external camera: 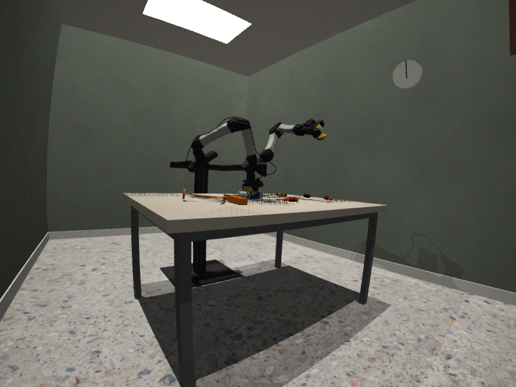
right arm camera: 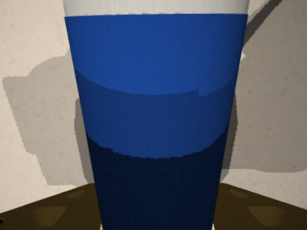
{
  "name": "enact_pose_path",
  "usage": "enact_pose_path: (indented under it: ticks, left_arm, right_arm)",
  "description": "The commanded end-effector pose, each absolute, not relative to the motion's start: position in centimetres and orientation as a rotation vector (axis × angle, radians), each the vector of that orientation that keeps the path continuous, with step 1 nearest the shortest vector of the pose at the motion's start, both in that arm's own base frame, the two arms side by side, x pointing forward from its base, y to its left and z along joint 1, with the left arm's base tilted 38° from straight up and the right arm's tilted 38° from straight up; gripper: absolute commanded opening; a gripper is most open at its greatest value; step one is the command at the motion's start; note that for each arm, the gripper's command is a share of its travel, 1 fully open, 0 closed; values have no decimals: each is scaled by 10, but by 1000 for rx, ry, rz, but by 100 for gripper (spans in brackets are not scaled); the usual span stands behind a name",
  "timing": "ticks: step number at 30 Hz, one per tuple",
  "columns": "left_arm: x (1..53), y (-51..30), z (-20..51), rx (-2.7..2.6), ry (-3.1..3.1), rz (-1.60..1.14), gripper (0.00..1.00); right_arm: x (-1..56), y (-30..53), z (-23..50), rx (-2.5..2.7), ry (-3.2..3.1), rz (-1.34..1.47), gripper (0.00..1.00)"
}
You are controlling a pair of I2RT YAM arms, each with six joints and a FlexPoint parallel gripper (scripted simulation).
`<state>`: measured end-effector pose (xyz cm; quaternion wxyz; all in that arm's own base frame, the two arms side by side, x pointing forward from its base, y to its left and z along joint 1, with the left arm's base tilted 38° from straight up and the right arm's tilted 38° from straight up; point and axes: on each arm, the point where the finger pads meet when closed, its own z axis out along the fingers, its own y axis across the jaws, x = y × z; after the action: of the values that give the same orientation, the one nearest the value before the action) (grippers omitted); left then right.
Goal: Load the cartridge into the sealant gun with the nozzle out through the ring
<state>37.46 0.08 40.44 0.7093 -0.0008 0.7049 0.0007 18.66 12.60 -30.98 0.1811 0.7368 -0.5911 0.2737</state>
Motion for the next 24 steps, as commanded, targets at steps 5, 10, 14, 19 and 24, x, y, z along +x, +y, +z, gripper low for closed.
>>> enact_pose_path:
  ticks: [5, 10, 14, 19, 24]
  left_arm:
    - [377, -4, 398, 8, 1581, 3, 68]
    - [377, -4, 398, 8, 1581, 3, 68]
    - [377, -4, 398, 8, 1581, 3, 68]
    - [377, -4, 398, 8, 1581, 3, 68]
    - [377, -4, 398, 8, 1581, 3, 68]
  right_arm:
    - [189, 119, -317, 2060, -1683, 782, 0]
    - [178, 121, -305, 2048, -1662, 761, 0]
    - [180, 148, -285, 2094, -1664, 771, 0]
    - [187, 168, -280, 2127, -1693, 772, 0]
    - [184, 177, -266, 2120, -1698, 771, 0]
